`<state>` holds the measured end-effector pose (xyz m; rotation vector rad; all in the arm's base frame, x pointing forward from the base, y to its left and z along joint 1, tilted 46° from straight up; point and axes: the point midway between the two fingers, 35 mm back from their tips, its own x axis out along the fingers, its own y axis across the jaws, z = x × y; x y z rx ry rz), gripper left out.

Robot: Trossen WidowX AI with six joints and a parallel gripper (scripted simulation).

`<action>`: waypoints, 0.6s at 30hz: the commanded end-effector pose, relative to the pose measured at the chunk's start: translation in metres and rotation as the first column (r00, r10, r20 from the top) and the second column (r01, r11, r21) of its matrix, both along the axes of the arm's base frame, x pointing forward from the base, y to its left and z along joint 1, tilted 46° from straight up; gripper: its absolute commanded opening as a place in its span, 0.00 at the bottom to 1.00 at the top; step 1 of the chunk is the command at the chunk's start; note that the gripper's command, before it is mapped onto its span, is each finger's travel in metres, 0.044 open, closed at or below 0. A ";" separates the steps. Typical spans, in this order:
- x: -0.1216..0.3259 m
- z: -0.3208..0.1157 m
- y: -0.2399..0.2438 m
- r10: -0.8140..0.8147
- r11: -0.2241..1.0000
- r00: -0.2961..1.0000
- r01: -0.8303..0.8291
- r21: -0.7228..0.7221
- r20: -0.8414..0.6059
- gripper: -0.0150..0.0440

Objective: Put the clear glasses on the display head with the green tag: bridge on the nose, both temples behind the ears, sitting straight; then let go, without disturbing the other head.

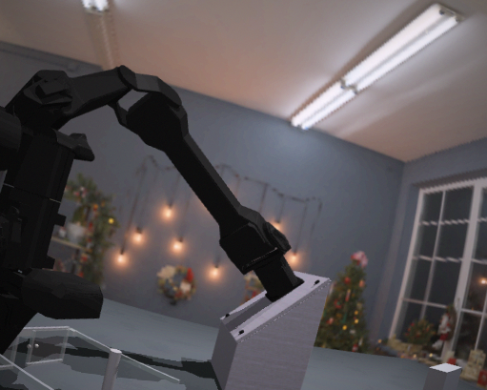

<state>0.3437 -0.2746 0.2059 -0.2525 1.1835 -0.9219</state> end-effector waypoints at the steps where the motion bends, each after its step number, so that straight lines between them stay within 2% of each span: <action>1: -0.002 0.001 0.002 0.004 1.000 1.000 -0.004 0.001 0.004 0.25; 10: -0.005 0.002 0.006 0.004 1.000 1.000 -0.004 0.002 0.004 0.25; 18: -0.013 0.035 0.044 0.004 1.000 1.000 -0.004 0.005 0.004 0.25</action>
